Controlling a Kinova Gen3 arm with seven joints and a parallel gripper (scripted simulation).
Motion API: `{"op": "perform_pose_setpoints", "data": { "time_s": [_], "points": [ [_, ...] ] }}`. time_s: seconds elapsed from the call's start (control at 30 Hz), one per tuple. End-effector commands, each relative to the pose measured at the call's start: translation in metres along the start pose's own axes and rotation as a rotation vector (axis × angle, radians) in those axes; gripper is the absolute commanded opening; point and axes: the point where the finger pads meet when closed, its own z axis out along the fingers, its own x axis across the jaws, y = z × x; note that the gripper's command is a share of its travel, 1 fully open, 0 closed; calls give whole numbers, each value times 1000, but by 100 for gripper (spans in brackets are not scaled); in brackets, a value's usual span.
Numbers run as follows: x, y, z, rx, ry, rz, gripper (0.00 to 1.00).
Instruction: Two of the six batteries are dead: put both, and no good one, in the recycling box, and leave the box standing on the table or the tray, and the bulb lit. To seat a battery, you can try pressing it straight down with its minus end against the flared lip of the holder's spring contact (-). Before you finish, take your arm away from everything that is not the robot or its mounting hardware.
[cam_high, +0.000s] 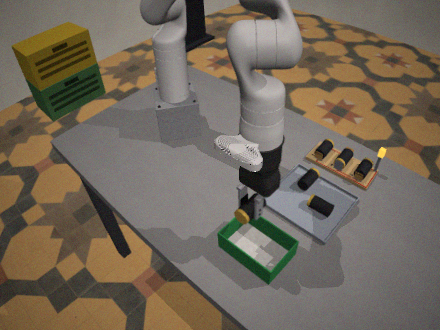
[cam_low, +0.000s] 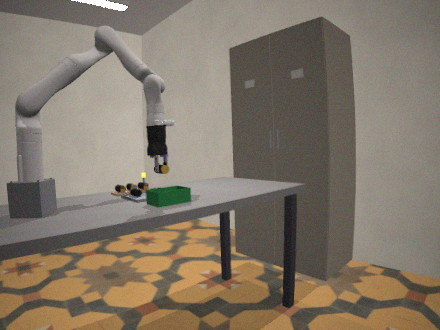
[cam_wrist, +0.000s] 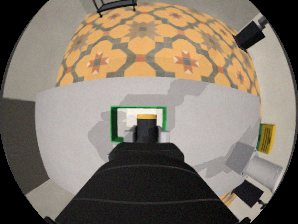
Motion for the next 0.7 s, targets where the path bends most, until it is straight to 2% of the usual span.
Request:
{"op": "perform_pose_setpoints", "data": {
  "time_s": [0.0, 0.03, 0.1, 0.2, 0.27, 0.67],
  "points": [
    [5, -1, 21, -1, 13, 4, 57],
    [5, -1, 28, -1, 13, 4, 57],
    [5, -1, 28, -1, 13, 4, 57],
    [5, -1, 47, -1, 13, 4, 57],
    [5, -1, 53, -1, 13, 4, 57],
    [5, -1, 54, -1, 13, 4, 57]
  ]
}}
